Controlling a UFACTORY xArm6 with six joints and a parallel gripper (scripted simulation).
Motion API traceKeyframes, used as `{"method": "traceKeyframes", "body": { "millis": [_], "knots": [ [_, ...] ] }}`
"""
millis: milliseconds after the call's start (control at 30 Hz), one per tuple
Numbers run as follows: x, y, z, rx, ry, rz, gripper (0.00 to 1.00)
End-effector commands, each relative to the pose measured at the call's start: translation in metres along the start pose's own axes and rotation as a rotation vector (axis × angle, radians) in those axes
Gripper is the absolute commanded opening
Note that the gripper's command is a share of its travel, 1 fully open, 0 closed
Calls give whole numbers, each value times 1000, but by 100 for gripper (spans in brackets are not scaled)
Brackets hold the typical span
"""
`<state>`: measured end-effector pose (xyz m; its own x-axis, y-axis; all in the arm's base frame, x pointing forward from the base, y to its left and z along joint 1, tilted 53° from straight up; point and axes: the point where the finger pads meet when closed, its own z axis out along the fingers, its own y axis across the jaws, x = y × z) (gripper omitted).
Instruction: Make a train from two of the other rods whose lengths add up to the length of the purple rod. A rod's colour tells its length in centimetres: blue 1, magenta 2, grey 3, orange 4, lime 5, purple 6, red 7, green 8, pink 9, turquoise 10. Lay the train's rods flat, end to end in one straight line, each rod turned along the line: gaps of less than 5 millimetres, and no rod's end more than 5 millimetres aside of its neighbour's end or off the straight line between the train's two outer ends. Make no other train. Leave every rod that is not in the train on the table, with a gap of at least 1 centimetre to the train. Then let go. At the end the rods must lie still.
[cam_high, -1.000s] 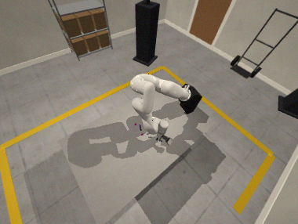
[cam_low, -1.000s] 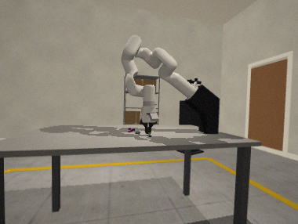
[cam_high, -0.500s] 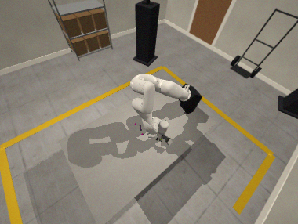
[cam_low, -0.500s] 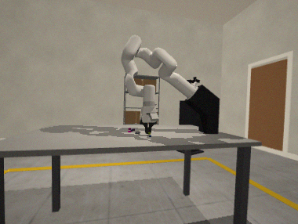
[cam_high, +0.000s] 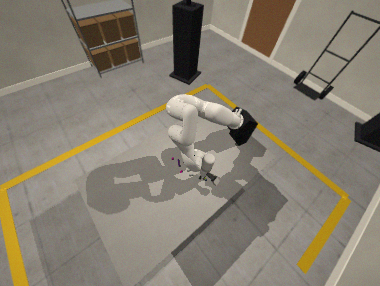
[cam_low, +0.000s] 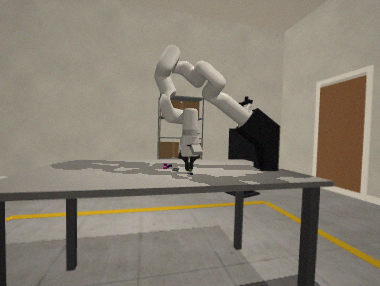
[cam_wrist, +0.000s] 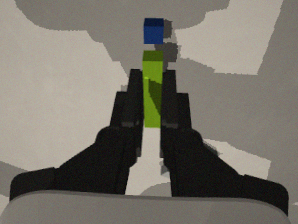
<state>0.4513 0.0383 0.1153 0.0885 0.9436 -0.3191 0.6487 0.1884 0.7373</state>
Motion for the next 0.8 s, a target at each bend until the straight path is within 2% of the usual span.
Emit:
{"method": "traceKeyframes", "body": {
  "millis": [0, 767],
  "knots": [
    [0, 0, 0, -1, 1, 0, 4],
    [0, 0, 8, -1, 1, 0, 4]
  ]
}}
